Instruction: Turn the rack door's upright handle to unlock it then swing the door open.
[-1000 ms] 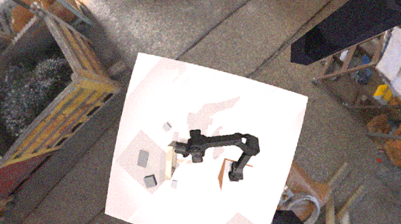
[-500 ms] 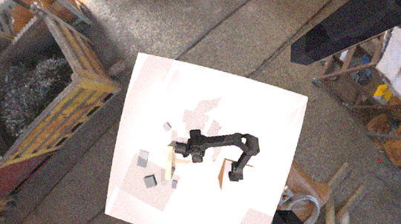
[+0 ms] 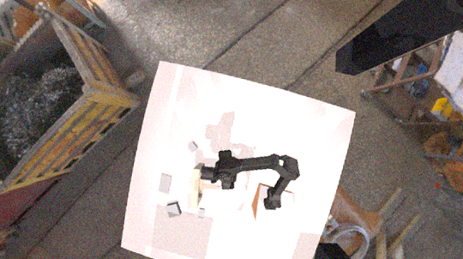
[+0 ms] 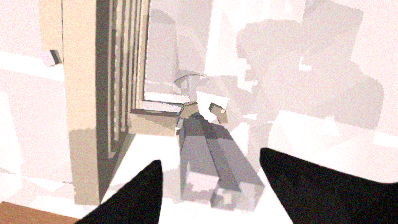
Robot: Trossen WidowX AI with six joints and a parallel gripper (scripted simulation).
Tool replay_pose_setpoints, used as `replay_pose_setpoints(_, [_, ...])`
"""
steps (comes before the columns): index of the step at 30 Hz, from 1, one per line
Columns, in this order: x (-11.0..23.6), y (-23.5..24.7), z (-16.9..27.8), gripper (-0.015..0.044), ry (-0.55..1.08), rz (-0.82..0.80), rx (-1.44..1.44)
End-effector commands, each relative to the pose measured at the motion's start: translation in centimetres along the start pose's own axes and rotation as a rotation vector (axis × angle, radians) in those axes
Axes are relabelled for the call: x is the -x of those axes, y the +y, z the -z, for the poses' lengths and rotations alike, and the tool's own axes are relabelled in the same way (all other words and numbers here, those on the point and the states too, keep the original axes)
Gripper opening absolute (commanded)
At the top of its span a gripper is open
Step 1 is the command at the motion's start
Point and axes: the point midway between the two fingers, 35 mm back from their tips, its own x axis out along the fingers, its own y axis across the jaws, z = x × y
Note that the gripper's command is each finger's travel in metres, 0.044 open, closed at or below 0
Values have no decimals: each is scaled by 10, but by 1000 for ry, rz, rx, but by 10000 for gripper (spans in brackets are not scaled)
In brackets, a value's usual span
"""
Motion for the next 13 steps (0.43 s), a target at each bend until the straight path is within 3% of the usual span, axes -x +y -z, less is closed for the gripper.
replay_pose_setpoints(1, [7,0,-2,280,-8,-5,-7])
replay_pose_setpoints(13, [25,0,-2,280,-8,-6,-9])
